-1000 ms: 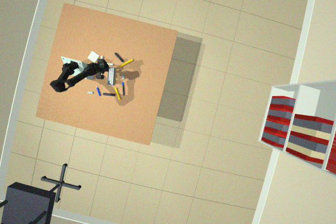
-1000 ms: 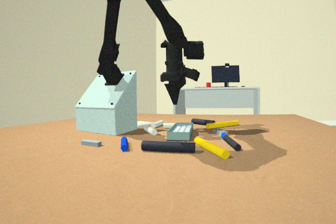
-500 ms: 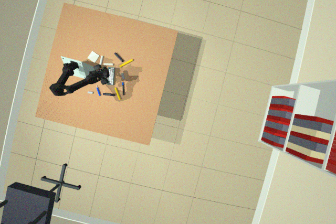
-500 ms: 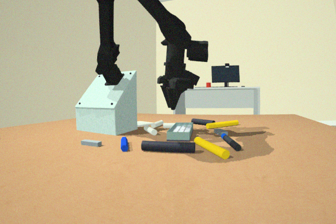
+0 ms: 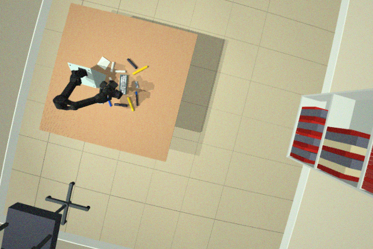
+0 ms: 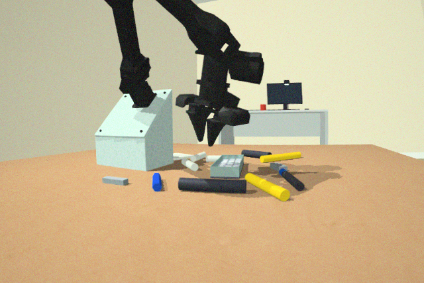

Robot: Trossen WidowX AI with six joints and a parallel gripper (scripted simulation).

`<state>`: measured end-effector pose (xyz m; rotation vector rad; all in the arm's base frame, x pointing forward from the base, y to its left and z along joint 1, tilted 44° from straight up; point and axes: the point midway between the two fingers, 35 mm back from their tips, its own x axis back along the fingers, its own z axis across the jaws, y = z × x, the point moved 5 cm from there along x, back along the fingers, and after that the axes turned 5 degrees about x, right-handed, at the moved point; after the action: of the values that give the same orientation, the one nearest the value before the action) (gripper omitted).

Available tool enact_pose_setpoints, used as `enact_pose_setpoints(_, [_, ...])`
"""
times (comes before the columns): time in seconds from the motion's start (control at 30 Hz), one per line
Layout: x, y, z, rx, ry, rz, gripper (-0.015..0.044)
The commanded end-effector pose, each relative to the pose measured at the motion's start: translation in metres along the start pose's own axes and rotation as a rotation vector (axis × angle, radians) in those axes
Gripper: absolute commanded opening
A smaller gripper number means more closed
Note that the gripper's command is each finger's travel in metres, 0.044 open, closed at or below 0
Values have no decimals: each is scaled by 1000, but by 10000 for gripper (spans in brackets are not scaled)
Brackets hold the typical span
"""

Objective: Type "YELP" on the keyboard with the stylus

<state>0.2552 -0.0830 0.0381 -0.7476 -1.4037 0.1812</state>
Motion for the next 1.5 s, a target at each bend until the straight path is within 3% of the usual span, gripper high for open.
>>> enact_pose_setpoints(0.0, [0,-71,-9,475,62,-119,150])
enact_pose_setpoints(0.6, [0,-148,7,1010,29,-252,150])
enact_pose_setpoints(1.47, [-7,-148,7,1016,28,-253,150])
